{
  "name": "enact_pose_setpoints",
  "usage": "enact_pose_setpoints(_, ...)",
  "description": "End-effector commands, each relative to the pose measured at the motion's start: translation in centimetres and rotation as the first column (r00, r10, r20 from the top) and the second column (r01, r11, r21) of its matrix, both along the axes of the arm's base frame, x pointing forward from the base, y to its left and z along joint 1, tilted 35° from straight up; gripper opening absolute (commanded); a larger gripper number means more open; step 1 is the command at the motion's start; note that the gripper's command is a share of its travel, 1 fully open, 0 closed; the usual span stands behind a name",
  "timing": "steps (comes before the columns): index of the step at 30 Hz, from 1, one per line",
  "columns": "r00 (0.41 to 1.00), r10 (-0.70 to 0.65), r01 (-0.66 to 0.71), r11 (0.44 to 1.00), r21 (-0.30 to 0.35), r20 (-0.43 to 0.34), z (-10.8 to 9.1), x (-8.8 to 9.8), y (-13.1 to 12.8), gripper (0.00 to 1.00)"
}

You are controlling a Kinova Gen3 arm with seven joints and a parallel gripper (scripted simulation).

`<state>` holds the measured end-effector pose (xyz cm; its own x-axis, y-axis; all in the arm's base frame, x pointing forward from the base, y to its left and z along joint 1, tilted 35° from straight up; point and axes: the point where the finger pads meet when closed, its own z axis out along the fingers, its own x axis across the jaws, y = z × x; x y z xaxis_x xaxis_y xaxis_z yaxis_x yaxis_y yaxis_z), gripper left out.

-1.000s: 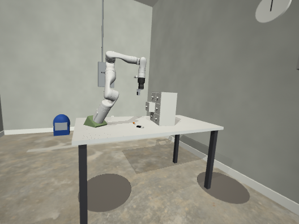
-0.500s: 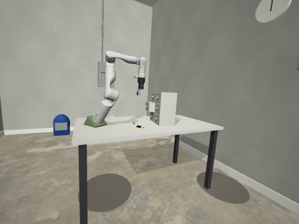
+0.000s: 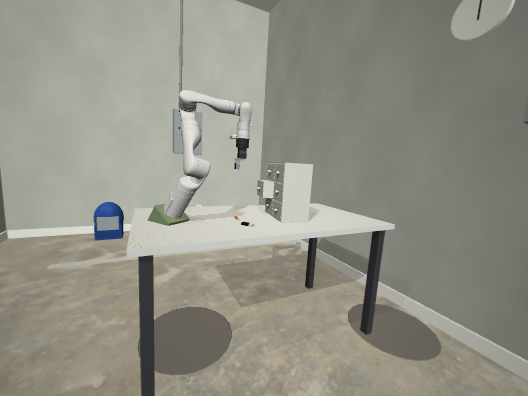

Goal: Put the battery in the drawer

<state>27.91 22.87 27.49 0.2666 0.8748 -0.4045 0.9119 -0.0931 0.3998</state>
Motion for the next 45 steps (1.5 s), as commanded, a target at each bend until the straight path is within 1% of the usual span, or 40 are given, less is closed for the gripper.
enact_pose_setpoints(1,1.0,0.018,-0.018,1.0,-0.013,0.0,-1.2,-1.7,0.9,1.0)
enact_pose_setpoints(5,1.0,0.018,-0.018,1.0,-0.013,0.0,-2.5,-3.2,1.4,1.0)
enact_pose_setpoints(8,1.0,0.018,-0.018,1.0,-0.013,0.0,-3.1,-3.9,1.7,1.0)
enact_pose_setpoints(19,1.0,0.019,-0.019,1.0,-0.013,0.002,-3.4,-4.2,1.8,1.0)
enact_pose_setpoints(27,0.999,0.029,-0.029,0.999,-0.02,0.022,-3.5,-4.0,1.7,1.0)
enact_pose_setpoints(33,0.995,0.057,-0.054,0.998,-0.038,0.078,-3.8,-3.5,1.4,1.0)
enact_pose_setpoints(37,0.987,0.087,-0.079,0.995,-0.059,0.136,-4.1,-3.0,1.1,1.0)
enact_pose_setpoints(42,0.964,0.137,-0.118,0.988,-0.097,0.228,-4.6,-2.1,0.6,1.0)
enact_pose_setpoints(44,0.964,0.137,-0.118,0.988,-0.097,0.228,-4.6,-2.1,0.6,1.0)
enact_pose_setpoints(45,0.957,0.149,-0.126,0.986,-0.105,0.249,-4.7,-1.9,0.5,1.0)
